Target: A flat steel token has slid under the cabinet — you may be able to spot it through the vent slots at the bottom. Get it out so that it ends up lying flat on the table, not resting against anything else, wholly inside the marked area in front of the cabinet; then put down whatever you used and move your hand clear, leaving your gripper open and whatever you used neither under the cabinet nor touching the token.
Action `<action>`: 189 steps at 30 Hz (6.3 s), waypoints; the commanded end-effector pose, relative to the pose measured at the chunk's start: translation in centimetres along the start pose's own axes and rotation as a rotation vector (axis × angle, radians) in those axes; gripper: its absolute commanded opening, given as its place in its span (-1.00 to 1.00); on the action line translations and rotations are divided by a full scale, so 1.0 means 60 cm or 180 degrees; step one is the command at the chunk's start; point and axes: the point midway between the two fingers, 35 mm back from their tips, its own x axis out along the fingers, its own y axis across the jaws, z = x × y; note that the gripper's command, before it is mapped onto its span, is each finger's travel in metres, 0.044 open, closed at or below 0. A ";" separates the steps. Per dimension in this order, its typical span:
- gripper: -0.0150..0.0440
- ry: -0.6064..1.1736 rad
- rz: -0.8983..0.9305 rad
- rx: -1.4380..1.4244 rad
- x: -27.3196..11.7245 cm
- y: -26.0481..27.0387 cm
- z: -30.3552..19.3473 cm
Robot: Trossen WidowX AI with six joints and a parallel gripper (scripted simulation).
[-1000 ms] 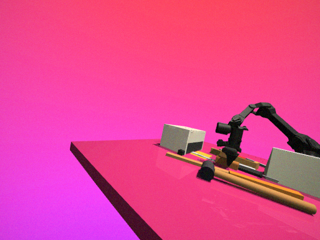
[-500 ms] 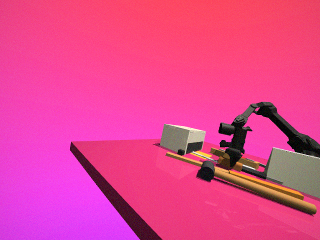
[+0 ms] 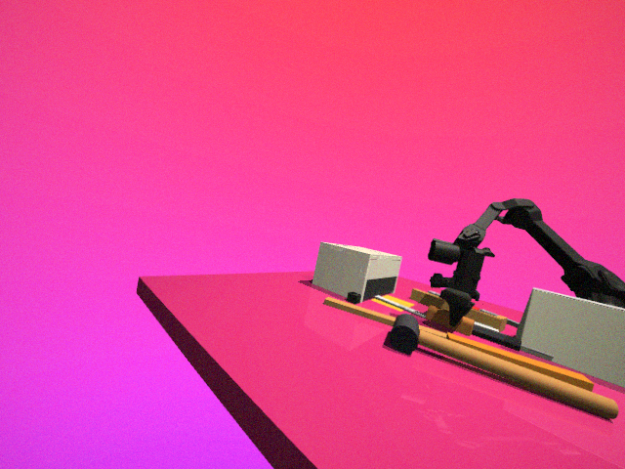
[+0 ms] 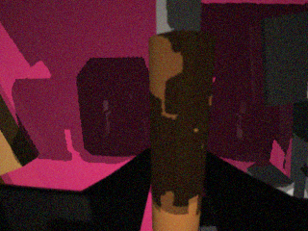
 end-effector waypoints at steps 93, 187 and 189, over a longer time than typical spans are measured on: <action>-0.49 0.0079 -0.0024 -0.0082 -0.001 0.002 -0.028; -0.49 -0.0008 0.0010 0.0049 -0.005 0.006 -0.008; -0.49 0.0008 0.0004 0.0049 -0.005 0.006 -0.013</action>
